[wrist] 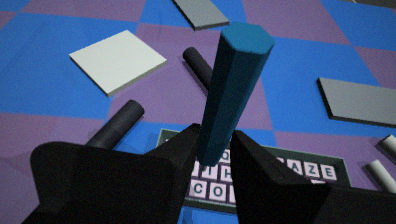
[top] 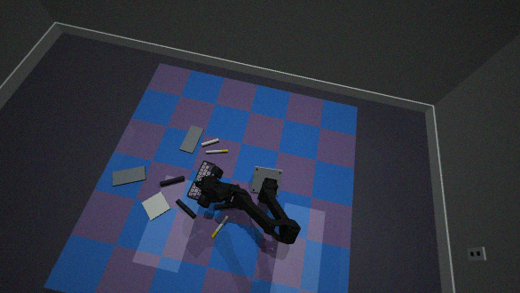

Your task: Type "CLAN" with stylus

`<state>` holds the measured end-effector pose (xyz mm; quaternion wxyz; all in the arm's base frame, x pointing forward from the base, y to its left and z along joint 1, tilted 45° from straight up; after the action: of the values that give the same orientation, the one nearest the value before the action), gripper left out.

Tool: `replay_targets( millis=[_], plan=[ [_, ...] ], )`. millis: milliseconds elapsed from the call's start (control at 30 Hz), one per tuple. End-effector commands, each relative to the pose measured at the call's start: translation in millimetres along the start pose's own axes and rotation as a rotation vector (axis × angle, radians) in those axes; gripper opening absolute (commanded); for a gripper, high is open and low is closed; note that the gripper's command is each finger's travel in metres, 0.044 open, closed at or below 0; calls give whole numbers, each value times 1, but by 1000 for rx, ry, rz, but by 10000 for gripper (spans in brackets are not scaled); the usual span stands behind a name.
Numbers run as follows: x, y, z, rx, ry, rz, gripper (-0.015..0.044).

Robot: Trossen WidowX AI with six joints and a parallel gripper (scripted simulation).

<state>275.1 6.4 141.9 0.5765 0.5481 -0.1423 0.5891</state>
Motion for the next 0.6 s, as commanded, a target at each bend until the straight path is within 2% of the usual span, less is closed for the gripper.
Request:
replay_targets(
  millis=[0,133,567],
  plan=[
    [-4,-6,-11,-1,-5,-4,0],
    [-7,-13,-25,-1,-6,-3,0],
    [-7,-13,-25,-1,-6,-3,0]
  ],
)
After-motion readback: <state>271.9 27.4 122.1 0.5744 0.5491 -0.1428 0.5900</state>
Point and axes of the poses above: the point midway between the two fingers, 35 mm back from their tips, its own y axis back along the fingers, its own x axis across the jaws, z = x × y, the point moved 5 cm from there along y, back along the fingers, and after that the axes turned 15 degrees about -y, right-handed, at the moved point
